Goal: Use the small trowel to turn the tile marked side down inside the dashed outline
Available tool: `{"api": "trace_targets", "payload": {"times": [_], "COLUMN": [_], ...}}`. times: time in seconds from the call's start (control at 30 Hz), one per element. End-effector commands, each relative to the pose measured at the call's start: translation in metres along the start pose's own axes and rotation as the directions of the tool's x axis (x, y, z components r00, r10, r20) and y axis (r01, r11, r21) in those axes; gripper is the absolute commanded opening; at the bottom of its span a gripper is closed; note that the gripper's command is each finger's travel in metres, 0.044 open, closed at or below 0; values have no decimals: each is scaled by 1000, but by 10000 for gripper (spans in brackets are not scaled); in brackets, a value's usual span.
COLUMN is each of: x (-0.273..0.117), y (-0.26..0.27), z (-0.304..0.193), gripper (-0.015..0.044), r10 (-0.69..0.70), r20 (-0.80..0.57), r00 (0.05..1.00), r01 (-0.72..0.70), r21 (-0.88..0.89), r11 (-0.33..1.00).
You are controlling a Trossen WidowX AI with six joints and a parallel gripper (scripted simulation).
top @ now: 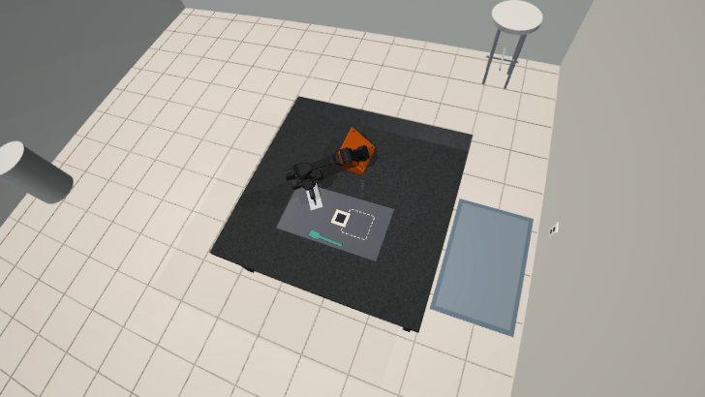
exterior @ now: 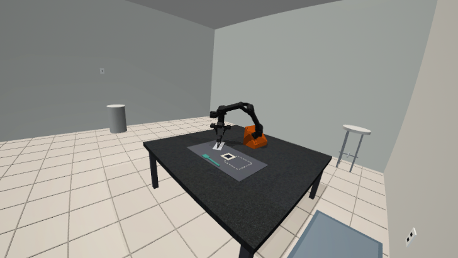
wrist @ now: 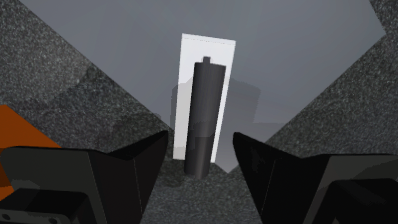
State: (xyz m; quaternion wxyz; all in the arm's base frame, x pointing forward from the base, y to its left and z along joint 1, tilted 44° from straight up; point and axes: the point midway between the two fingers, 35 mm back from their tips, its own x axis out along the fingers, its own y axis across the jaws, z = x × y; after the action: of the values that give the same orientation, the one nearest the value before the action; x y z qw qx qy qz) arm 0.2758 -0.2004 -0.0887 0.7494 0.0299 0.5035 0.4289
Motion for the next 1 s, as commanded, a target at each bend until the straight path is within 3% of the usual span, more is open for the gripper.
{"api": "trace_targets", "payload": {"times": [0.0,0.8,0.97], "x": [5,42,42], "y": [-1,-2,-2], "z": [0,0,0], "gripper": [270,270,139], "r10": [0,-1,-1], "r20": [-3,-2,-2], "r00": [1000,1000,1000], "r01": [0,1,1], "r21": [12,80,80], "r11": [1000,997,997]}}
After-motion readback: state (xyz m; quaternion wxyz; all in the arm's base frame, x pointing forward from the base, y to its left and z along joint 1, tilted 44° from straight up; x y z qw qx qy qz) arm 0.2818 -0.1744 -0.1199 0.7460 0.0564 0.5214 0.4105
